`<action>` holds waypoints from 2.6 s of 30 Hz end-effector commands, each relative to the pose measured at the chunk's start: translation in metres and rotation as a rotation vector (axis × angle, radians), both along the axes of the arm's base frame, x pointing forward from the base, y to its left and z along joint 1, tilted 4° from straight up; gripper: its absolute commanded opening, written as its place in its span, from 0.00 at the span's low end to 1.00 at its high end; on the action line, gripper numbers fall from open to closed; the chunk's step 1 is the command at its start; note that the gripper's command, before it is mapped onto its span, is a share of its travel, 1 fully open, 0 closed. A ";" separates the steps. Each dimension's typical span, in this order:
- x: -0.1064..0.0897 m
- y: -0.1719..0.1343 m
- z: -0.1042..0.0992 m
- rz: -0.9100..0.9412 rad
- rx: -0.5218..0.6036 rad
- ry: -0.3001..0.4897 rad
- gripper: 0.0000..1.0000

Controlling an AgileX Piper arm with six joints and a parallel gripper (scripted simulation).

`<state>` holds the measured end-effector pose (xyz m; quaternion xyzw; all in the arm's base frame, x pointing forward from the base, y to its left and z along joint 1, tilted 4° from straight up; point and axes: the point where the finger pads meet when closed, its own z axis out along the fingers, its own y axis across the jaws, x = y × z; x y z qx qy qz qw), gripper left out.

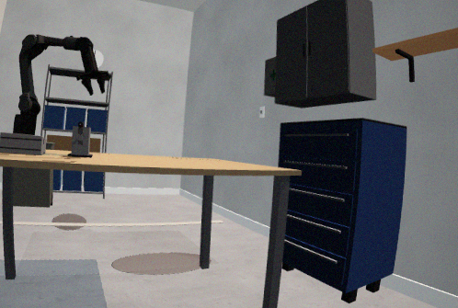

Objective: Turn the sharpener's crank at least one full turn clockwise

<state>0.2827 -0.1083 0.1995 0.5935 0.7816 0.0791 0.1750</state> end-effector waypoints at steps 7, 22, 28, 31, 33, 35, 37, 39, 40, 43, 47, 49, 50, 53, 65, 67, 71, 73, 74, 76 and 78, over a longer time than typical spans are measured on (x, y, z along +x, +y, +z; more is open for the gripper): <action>-0.028 -0.006 -0.027 -0.165 0.110 0.078 0.69; -0.069 -0.007 -0.067 -0.382 0.249 0.170 0.69; -0.067 -0.006 -0.082 -0.382 0.249 0.170 0.69; -0.066 -0.006 -0.088 -0.382 0.249 0.170 0.69; -0.066 -0.006 -0.090 -0.383 0.249 0.170 0.69; -0.065 -0.006 -0.096 -0.382 0.249 0.170 0.69; -0.064 -0.005 -0.101 -0.382 0.249 0.170 0.69; -0.063 -0.005 -0.106 -0.382 0.249 0.170 0.69; -0.063 -0.005 -0.107 -0.383 0.249 0.170 0.69; -0.063 -0.006 -0.106 -0.383 0.247 0.166 0.69; -0.063 -0.006 -0.106 -0.383 0.247 0.166 0.69; -0.063 -0.006 -0.106 -0.383 0.247 0.166 0.69; -0.063 -0.006 -0.106 -0.383 0.247 0.166 0.69; -0.063 -0.006 -0.106 -0.383 0.247 0.166 0.69; -0.063 -0.006 -0.106 -0.383 0.247 0.166 0.69; -0.063 -0.006 -0.106 -0.383 0.247 0.166 0.69; -0.063 -0.006 -0.106 -0.383 0.247 0.166 0.69; -0.063 -0.006 -0.106 -0.383 0.247 0.166 0.69; -0.063 -0.006 -0.106 -0.383 0.247 0.166 0.69; -0.063 -0.006 -0.106 -0.383 0.247 0.166 0.69; -0.063 -0.006 -0.106 -0.383 0.247 0.166 0.69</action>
